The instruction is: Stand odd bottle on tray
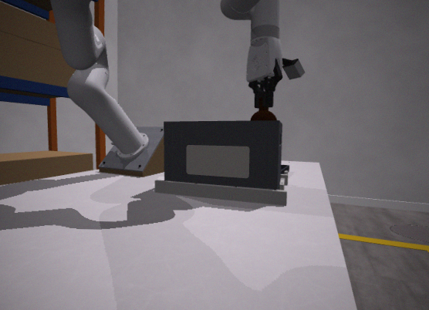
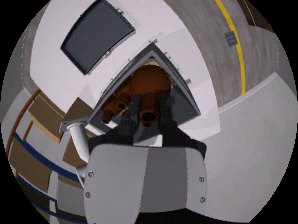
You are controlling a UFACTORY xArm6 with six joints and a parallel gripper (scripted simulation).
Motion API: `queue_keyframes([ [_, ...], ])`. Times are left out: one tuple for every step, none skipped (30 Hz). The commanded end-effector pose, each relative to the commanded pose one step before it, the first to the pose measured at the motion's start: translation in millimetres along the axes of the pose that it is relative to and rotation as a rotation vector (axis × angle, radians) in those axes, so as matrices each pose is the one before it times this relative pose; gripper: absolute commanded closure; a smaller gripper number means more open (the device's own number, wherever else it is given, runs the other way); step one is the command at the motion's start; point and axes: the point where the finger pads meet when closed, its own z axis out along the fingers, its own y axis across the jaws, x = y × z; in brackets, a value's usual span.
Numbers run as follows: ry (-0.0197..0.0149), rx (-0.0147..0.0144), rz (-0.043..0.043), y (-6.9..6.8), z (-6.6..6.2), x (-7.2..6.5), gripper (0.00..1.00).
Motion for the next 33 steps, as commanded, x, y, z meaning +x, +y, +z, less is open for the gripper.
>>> queue_keyframes([
  [0.00396, -0.00171, 0.00123, 0.70, -2.67, 0.57, 1.00],
  [0.00000, 0.00000, 0.00000, 0.00, -0.35, 0.00, 1.00],
  [0.00000, 0.00000, 0.00000, 0.00, -0.41, 0.00, 1.00],
  [0.00000, 0.00000, 0.00000, 0.00, -0.47, 0.00, 1.00],
  [0.00000, 0.00000, 0.00000, 0.00, -0.53, 0.00, 1.00],
  [0.00000, 0.00000, 0.00000, 0.00, -0.60, 0.00, 1.00],
  [0.00000, 0.00000, 0.00000, 0.00, -0.66, 0.00, 1.00],
  [0.00000, 0.00000, 0.00000, 0.00, 0.00, 0.00, 1.00],
  [0.00000, 0.00000, 0.00000, 0.00, 0.00, 0.00, 1.00],
  [0.00000, 0.00000, 0.00000, 0.00, -0.72, 0.00, 1.00],
  [0.00000, 0.00000, 0.00000, 0.00, -0.78, 0.00, 1.00],
  [0.00000, 0.00000, 0.00000, 0.00, -0.84, 0.00, 1.00],
  [0.00000, 0.00000, 0.00000, 0.00, -0.89, 0.00, 1.00],
  [0.00000, 0.00000, 0.00000, -0.01, -0.95, 0.00, 1.00],
  [0.00000, 0.00000, 0.00000, 0.00, -1.00, 0.00, 1.00],
  [0.00000, -0.00001, 0.00000, 0.00, -1.04, 0.00, 1.00],
  [0.00000, 0.00000, 0.00000, 0.00, -1.08, 0.00, 1.00],
  [0.00000, 0.00000, 0.00000, -0.01, -1.12, 0.00, 1.00],
  [0.00000, 0.00000, 0.00000, -0.01, -1.15, 0.00, 1.00],
  [0.00000, -0.00001, 0.00000, 0.00, -1.17, 0.00, 1.00],
  [0.00000, 0.00000, 0.00000, 0.00, -1.20, 0.00, 1.00],
  [0.00000, 0.00000, 0.00000, -0.01, -1.21, 0.00, 1.00],
  [0.00000, 0.00000, 0.00000, 0.00, -1.22, 0.00, 1.00],
  [0.00000, 0.00000, 0.00000, 0.00, -1.23, 0.00, 1.00],
  [0.00000, 0.00000, 0.00000, 0.00, 0.00, 0.00, 1.00],
  [0.00000, 0.00000, 0.00000, 0.00, 0.00, 0.00, 1.00],
  [0.00000, 0.00000, 0.00000, 0.00, -1.23, 0.00, 1.00],
  [0.00000, 0.00001, -0.00001, -0.01, -1.23, -0.01, 1.00],
  [0.00000, -0.00001, 0.00000, 0.00, -1.21, 0.00, 1.00],
  [0.00000, 0.00000, 0.00000, 0.00, -1.20, 0.00, 1.00],
  [0.00000, 0.00000, 0.00000, -0.01, -1.18, 0.00, 1.00],
  [0.00000, 0.00000, 0.00000, -0.01, -1.16, 0.00, 1.00],
  [0.00000, -0.00001, 0.00000, 0.00, -1.12, 0.00, 1.00],
])
